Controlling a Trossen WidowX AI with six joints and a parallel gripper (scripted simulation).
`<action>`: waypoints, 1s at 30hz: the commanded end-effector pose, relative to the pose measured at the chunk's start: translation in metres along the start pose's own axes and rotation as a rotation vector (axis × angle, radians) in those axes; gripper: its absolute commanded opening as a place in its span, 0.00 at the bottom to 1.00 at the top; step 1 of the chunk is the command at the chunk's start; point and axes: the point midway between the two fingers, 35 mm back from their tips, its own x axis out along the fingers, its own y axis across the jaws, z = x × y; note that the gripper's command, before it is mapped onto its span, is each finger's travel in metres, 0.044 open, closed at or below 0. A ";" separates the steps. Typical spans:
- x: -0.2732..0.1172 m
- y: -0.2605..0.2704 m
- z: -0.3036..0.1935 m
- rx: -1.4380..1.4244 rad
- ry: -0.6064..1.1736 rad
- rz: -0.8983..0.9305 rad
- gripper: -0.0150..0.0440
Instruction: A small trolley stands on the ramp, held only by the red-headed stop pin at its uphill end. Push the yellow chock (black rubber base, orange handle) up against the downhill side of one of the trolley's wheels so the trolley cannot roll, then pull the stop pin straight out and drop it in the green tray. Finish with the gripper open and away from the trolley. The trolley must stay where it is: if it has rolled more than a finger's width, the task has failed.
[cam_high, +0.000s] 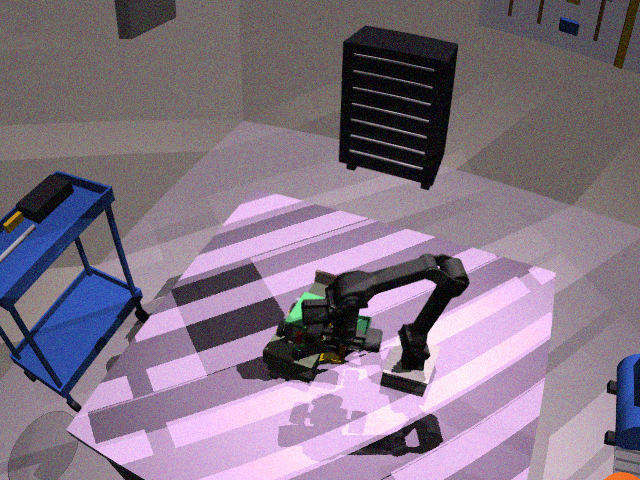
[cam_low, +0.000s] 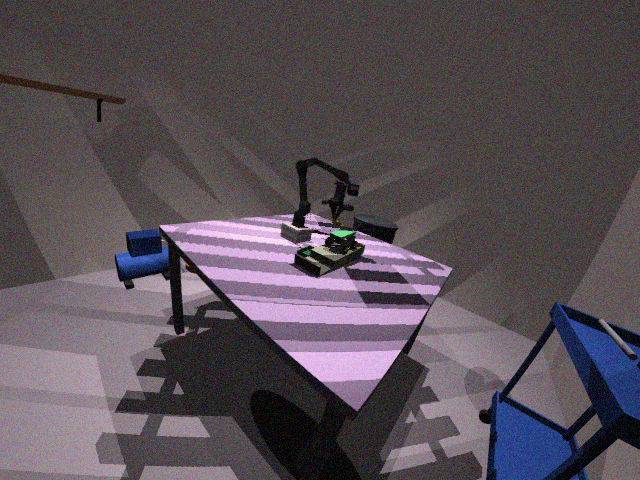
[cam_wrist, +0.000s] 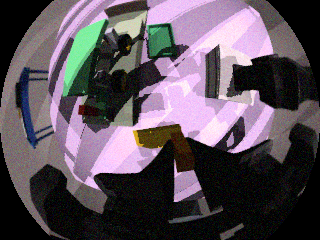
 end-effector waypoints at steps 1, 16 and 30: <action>-0.002 -0.001 -0.001 -0.002 0.004 -0.002 0.25; -0.002 -0.001 -0.001 -0.420 0.003 -0.001 0.25; -0.003 -0.001 -0.001 -0.907 0.003 0.001 0.25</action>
